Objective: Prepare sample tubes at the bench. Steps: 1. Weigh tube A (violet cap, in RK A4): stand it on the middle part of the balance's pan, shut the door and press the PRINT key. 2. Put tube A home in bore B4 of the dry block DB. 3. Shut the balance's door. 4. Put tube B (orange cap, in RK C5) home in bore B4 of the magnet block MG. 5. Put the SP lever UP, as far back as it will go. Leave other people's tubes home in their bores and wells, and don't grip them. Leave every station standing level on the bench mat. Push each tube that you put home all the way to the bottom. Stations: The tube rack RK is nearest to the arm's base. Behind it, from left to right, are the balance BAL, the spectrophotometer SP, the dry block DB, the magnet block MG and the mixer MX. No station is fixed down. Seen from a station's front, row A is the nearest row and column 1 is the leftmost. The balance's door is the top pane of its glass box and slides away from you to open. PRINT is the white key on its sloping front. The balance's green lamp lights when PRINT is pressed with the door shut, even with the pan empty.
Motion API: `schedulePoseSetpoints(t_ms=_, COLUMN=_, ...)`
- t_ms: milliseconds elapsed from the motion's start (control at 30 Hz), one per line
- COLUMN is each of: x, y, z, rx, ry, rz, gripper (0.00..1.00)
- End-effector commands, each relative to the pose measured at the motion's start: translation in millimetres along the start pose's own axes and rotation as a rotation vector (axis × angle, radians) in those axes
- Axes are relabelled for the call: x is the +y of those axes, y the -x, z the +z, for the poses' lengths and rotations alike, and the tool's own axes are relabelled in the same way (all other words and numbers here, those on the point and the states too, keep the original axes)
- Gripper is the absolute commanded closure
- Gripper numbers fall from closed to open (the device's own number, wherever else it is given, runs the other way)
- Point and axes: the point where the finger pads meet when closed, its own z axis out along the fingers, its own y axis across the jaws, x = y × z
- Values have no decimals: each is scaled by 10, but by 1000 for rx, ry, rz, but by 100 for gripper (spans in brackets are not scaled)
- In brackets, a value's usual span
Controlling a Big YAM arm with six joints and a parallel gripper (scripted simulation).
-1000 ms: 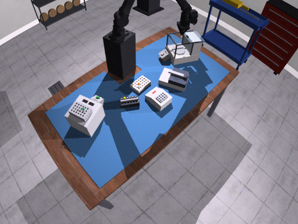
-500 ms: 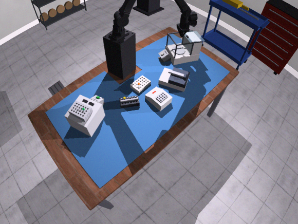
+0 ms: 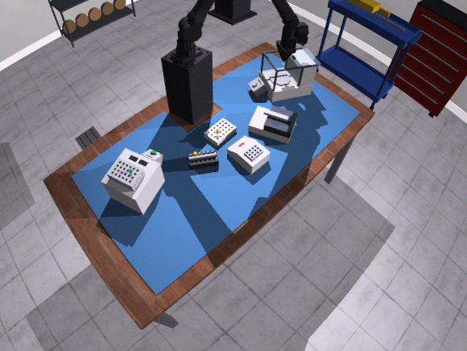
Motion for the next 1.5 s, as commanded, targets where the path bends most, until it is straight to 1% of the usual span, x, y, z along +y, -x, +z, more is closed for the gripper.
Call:
schedulePoseSetpoints(t_ms=0, x=10, y=60, z=124, rx=-5, ry=0, rz=-11, gripper=91)
schedulePoseSetpoints(t_ms=333, x=11, y=161, z=222, rx=-23, ry=0, rz=-11, gripper=91)
schedulePoseSetpoints(t_ms=667, x=10, y=150, z=395, rx=-21, ry=0, rz=-11, gripper=91)
schedulePoseSetpoints(t_ms=767, x=10, y=134, z=414, rx=-16, ry=0, rz=-11, gripper=91)
schedulePoseSetpoints(t_ms=1233, x=10, y=133, z=655, rx=-19, ry=0, rz=-11, gripper=91)
schedulePoseSetpoints(t_ms=1333, x=10, y=116, z=673, rx=-12, ry=0, rz=-11, gripper=91)
schedulePoseSetpoints(t_ms=1467, x=10, y=127, z=742, rx=-18, ry=0, rz=-11, gripper=91)
